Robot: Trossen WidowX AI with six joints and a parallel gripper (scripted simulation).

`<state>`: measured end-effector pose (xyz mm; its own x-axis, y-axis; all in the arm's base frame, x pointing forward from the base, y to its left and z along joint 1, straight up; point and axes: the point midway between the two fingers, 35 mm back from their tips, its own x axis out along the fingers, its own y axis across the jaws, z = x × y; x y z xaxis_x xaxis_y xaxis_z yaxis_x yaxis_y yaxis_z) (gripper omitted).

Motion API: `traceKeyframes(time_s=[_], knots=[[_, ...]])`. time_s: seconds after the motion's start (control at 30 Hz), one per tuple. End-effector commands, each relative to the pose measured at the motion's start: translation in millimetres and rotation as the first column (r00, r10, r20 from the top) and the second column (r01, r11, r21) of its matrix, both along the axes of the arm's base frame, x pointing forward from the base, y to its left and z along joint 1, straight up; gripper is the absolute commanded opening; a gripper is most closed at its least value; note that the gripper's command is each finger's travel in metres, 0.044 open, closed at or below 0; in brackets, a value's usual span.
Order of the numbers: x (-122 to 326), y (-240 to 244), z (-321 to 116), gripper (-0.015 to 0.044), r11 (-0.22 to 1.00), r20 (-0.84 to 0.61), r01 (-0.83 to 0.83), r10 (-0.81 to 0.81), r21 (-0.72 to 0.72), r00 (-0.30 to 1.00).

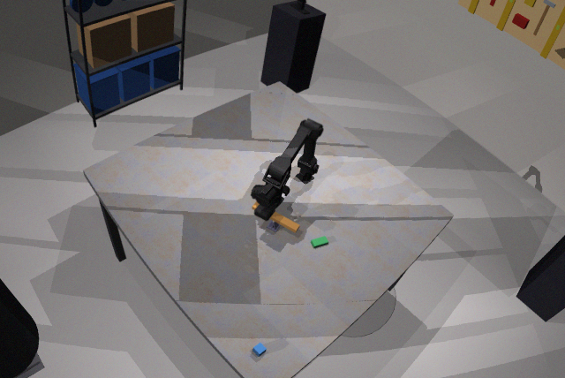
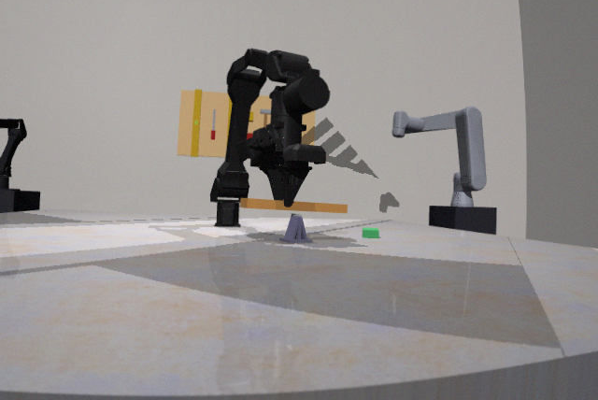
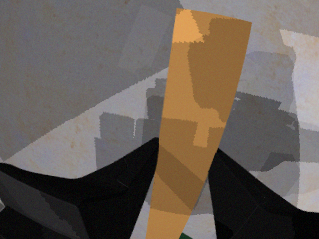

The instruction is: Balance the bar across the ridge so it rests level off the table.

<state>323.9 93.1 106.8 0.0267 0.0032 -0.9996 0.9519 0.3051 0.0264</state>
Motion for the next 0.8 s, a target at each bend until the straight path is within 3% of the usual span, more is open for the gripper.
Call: traceKeyframes(time_s=[0.0,0.77], knots=[[0.2,0.7,-0.2,0.0,1.0,0.001,0.002,-0.002,0.005,1.0],[0.3,0.8,-2.2,0.0,1.0,0.001,0.002,-0.002,0.005,1.0]])
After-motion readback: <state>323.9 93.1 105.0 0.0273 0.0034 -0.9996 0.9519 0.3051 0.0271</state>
